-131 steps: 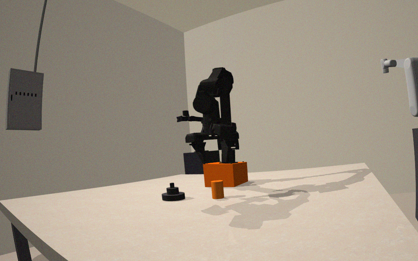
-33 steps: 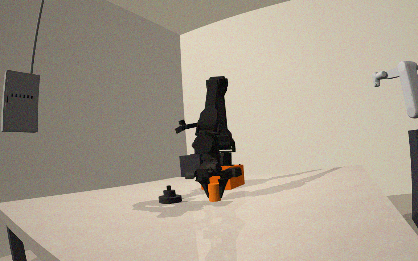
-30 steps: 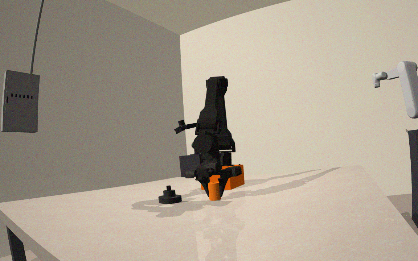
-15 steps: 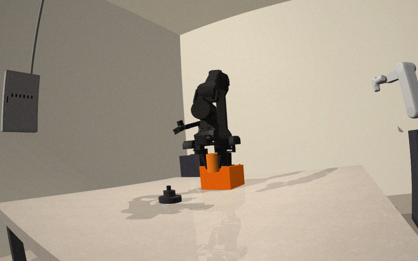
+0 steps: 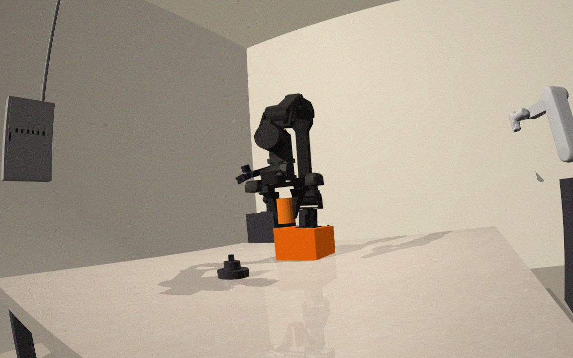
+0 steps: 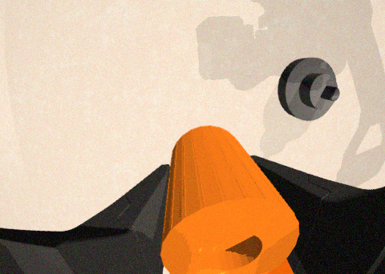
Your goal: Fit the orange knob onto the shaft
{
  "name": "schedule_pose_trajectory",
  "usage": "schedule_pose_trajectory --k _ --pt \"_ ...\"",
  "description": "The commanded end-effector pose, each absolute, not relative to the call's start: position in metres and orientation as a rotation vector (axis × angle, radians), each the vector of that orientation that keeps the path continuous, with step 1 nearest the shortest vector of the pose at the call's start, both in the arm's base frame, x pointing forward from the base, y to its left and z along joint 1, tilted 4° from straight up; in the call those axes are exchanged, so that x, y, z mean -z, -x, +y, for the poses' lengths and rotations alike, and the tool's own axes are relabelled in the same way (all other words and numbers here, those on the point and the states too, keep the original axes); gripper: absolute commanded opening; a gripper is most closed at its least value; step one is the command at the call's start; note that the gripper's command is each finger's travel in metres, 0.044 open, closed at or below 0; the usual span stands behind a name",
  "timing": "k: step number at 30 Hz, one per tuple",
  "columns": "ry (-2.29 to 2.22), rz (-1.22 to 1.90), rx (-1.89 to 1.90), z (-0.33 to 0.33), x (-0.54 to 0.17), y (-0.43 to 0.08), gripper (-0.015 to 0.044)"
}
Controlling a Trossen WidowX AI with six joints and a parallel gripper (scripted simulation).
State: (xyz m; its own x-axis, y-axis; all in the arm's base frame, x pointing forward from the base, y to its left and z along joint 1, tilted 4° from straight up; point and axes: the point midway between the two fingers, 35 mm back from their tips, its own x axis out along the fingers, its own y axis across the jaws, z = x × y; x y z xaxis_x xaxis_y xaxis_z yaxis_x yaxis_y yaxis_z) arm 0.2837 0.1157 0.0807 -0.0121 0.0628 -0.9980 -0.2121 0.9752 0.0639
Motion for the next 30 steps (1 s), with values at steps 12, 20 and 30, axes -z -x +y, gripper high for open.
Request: schedule_pose_trajectory --k 12,20,30 --pt "0.124 1.563 -0.211 0.078 -0.066 -0.308 0.0" --pt "0.131 1.556 -0.207 0.057 -0.058 -0.318 0.0" --pt "0.133 1.558 -0.205 0.029 -0.047 -0.327 0.0"
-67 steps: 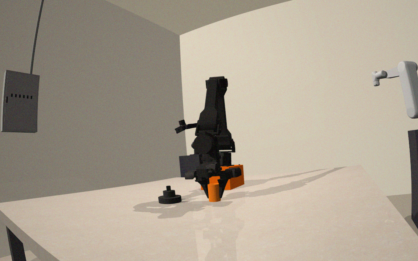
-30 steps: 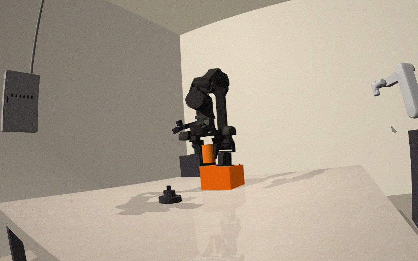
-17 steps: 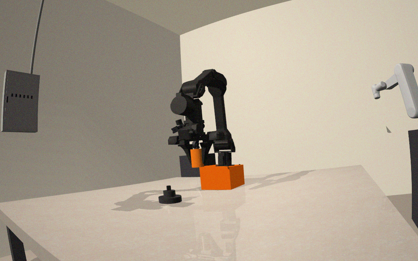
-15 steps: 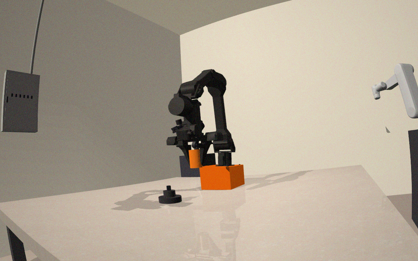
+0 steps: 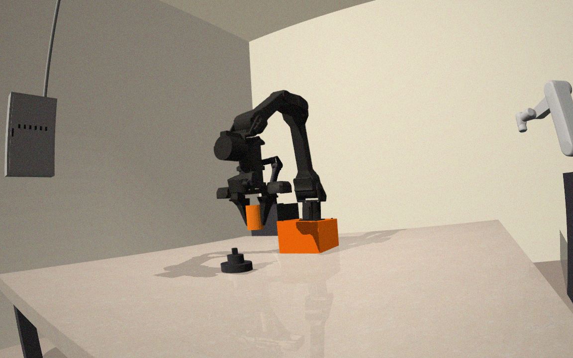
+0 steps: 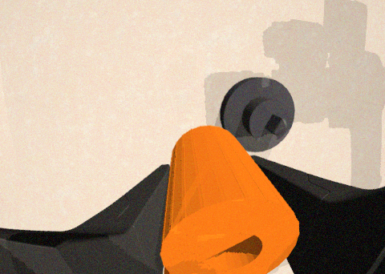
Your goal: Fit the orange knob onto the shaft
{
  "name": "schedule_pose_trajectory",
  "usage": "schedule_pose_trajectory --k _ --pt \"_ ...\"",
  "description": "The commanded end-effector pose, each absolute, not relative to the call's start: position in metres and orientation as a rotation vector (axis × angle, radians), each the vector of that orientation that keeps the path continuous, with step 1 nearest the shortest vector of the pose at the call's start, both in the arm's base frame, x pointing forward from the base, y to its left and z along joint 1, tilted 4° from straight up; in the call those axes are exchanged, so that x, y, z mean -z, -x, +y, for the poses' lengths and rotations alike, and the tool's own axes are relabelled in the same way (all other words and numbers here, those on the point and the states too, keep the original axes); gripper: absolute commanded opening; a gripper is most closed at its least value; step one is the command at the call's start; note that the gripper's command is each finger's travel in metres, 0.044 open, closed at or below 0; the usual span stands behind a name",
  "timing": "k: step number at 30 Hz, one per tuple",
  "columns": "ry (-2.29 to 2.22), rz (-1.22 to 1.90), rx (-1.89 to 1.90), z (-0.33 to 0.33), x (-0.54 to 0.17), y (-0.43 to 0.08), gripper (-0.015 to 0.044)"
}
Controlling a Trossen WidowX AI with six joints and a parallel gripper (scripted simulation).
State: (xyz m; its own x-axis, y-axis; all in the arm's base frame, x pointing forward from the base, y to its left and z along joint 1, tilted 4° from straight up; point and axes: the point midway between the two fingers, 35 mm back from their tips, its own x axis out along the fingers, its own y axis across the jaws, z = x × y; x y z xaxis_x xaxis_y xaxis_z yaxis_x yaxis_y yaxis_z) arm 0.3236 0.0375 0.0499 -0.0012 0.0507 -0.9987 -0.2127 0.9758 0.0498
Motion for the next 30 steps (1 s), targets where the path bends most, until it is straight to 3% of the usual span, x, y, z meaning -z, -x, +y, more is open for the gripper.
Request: schedule_pose_trajectory --k 1,30 --pt "0.133 1.558 -0.205 0.026 -0.046 -0.328 0.0" --pt "0.131 1.564 -0.203 -0.032 -0.006 -0.337 0.0"
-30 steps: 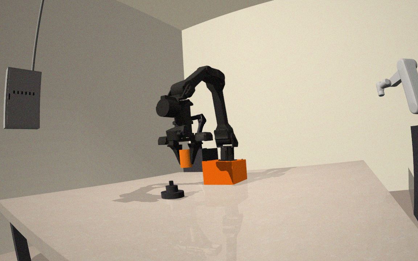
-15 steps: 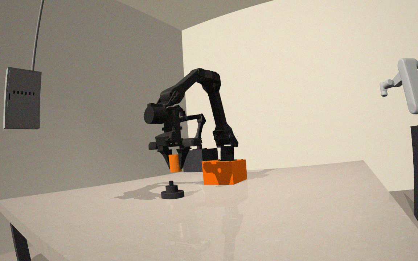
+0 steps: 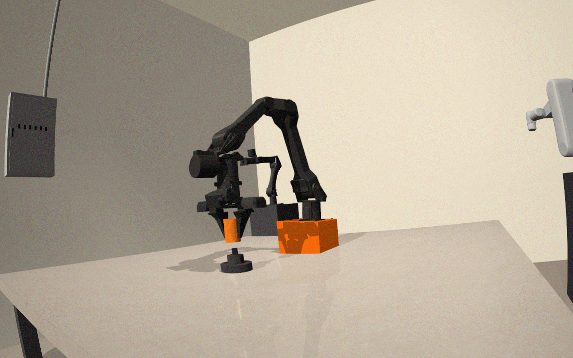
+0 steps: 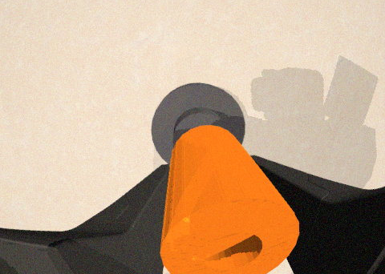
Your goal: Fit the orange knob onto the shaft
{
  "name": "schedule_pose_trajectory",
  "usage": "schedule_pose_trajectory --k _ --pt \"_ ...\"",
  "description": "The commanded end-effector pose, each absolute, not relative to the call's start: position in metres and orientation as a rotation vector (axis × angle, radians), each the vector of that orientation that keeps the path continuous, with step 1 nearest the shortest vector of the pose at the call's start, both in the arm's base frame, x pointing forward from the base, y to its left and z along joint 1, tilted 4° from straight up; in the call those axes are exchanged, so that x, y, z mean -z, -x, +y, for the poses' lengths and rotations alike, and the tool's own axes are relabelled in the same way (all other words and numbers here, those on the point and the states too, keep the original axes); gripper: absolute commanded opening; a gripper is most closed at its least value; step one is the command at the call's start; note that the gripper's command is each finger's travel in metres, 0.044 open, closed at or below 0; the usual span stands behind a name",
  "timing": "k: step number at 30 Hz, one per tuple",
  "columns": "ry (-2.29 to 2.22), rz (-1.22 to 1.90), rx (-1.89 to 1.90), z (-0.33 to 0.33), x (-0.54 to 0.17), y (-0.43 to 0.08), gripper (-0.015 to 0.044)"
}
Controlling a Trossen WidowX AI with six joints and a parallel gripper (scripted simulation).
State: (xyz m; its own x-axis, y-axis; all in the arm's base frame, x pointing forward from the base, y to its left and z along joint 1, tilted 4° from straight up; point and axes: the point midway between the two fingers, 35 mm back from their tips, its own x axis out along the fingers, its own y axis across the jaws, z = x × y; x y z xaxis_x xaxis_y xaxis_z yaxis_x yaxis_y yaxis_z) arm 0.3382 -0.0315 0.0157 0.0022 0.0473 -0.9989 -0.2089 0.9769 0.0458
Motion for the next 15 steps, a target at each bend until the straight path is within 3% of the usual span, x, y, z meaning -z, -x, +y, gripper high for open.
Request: schedule_pose_trajectory --k 1,15 --pt "0.131 1.564 -0.203 -0.0318 -0.0021 -0.3369 0.0" --pt "0.129 1.564 -0.201 -0.0329 -0.002 -0.3398 0.0"
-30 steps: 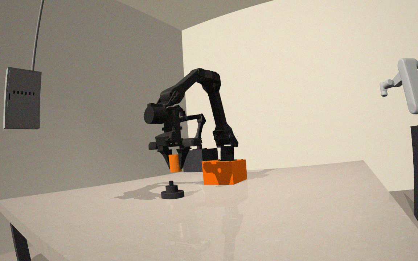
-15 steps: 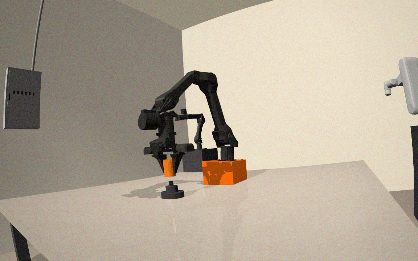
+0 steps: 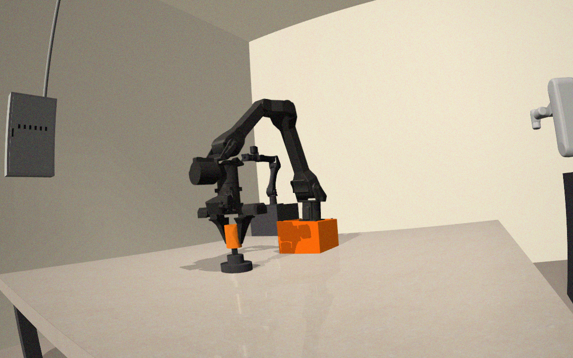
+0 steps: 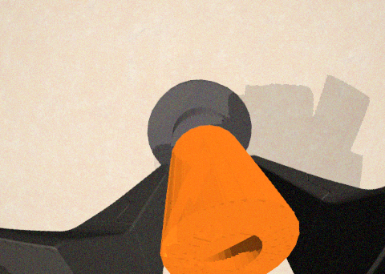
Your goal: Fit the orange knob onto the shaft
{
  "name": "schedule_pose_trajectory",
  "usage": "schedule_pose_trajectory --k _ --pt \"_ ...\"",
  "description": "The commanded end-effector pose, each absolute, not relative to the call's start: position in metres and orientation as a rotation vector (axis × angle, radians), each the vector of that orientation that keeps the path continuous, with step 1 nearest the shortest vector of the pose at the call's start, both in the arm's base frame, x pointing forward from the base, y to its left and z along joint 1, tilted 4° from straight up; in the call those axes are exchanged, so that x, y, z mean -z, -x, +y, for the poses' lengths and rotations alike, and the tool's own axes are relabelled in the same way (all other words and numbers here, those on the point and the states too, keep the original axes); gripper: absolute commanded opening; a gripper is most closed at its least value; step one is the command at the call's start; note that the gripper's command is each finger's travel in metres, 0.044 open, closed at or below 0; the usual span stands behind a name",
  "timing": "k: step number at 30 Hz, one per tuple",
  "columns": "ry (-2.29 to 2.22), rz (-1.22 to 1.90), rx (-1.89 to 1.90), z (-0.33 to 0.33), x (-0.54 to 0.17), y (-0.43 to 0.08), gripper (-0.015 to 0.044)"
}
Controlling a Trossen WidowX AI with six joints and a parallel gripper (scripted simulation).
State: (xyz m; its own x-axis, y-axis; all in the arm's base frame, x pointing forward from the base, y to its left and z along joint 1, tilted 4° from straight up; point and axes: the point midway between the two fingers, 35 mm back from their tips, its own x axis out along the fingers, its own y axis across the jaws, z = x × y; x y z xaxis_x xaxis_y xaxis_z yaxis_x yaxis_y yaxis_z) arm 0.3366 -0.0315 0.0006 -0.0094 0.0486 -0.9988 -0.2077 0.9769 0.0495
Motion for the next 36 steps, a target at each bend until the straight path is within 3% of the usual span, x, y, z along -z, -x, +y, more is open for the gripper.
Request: schedule_pose_trajectory --k 1,36 --pt "0.129 1.564 -0.201 -0.033 -0.0017 -0.3398 0.0" --pt "0.293 1.541 -0.365 -0.0317 -0.0038 -0.3356 0.0"
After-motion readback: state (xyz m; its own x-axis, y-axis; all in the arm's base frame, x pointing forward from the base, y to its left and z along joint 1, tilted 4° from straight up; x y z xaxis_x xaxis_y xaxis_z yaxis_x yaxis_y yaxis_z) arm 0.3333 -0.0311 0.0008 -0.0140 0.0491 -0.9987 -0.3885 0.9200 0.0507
